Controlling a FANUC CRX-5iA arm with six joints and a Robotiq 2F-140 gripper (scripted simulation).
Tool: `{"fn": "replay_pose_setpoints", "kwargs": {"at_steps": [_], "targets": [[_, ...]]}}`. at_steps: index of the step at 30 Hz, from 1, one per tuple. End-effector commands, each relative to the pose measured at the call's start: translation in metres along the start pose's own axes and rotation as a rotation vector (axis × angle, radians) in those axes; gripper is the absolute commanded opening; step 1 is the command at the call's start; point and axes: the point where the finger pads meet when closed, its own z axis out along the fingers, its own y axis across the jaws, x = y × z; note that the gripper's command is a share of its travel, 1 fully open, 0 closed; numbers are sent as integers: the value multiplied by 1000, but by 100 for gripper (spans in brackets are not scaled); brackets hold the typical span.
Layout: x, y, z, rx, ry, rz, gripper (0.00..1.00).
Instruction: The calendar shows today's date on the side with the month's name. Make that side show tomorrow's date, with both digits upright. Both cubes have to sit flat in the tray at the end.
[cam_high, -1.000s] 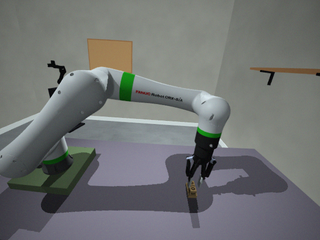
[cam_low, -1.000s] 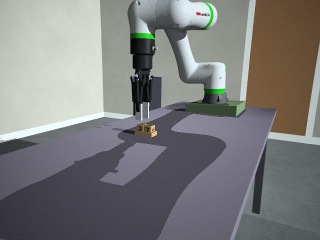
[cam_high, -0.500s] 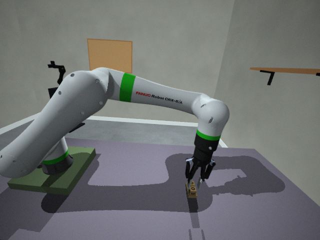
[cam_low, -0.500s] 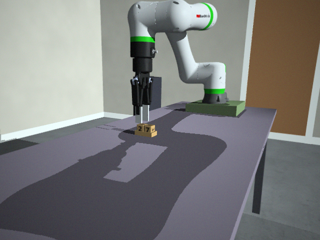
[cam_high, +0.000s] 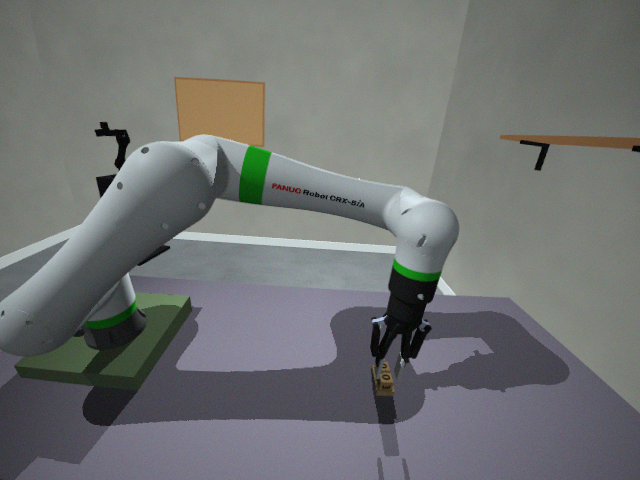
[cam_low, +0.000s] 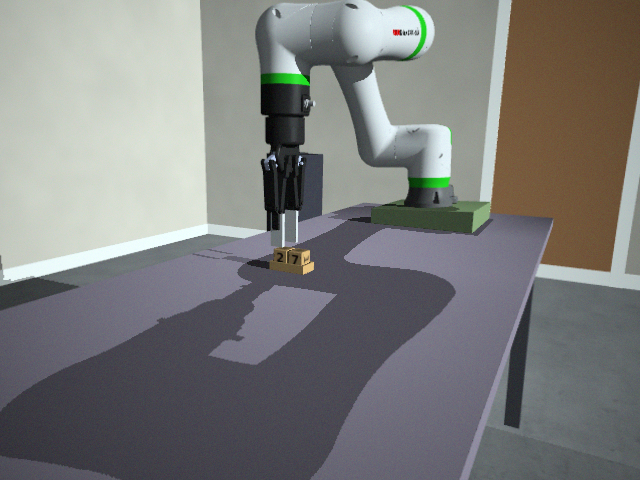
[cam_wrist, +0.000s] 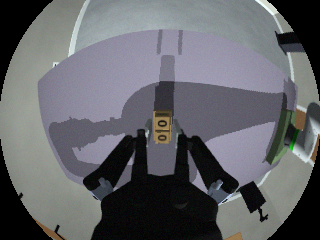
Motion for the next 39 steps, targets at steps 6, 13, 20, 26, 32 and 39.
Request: {"fn": "replay_pose_setpoints", "kwargs": {"at_steps": [6, 13, 20, 26, 32, 39], "targets": [[0, 0, 0, 1, 0, 0, 36], [0, 0, 0, 1, 0, 0, 36], [0, 0, 0, 1, 0, 0, 36], [0, 0, 0, 1, 0, 0, 36], [0, 0, 1, 1, 0, 0, 36], [0, 0, 11, 1, 0, 0, 36]]}}
